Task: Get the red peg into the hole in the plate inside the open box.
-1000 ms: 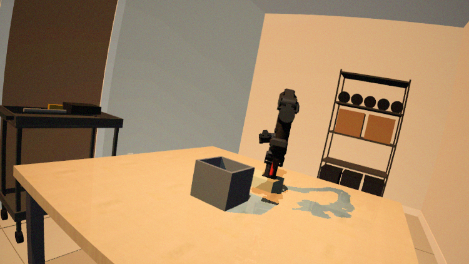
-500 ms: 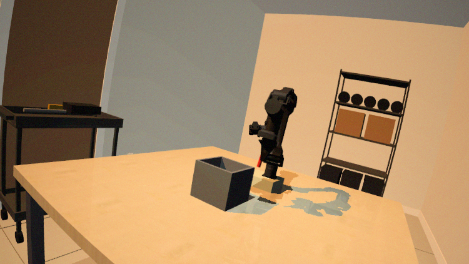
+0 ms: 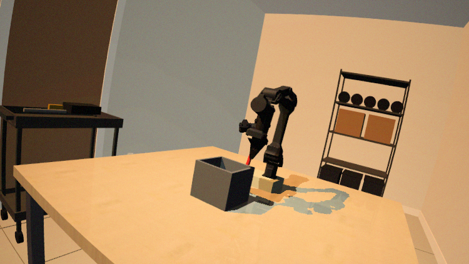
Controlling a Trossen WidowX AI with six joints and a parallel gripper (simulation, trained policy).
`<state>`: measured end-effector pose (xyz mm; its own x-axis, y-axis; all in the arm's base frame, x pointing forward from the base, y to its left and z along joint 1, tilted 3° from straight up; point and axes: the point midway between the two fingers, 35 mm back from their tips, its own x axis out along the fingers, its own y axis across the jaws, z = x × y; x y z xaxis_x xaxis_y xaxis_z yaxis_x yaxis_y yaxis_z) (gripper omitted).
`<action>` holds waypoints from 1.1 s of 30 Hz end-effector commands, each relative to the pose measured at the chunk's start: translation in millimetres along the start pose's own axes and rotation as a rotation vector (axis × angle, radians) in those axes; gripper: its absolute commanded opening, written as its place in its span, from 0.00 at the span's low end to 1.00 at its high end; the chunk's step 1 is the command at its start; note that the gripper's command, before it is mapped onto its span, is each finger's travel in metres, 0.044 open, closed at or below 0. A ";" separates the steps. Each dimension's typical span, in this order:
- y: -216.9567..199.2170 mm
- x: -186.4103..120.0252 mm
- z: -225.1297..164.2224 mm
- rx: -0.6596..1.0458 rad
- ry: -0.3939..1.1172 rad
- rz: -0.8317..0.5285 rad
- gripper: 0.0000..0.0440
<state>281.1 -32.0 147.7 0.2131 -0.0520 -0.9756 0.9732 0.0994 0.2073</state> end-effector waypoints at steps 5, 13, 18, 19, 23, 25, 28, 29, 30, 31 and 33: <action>4.1 3.0 16.6 -0.003 -0.007 -0.011 0.00; 6.2 15.2 33.3 -0.007 -0.006 -0.030 0.00; 6.7 26.4 42.2 -0.008 -0.003 -0.042 0.00; 6.7 28.9 43.6 -0.008 -0.002 -0.044 0.00; 6.1 38.9 48.6 -0.008 0.003 -0.054 0.00; 6.1 43.9 50.8 -0.010 0.005 -0.057 0.00; 6.7 51.2 53.6 -0.012 0.010 -0.060 0.00; 7.1 53.4 54.5 -0.013 0.011 -0.060 0.00; 7.7 55.5 55.5 -0.014 0.012 -0.059 0.00; 8.3 57.4 56.5 -0.016 0.013 -0.059 0.00; 9.4 61.2 58.7 -0.021 0.015 -0.057 0.00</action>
<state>306.9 -90.6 98.3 0.1545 -0.0487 -0.9868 0.9826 0.1118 0.1483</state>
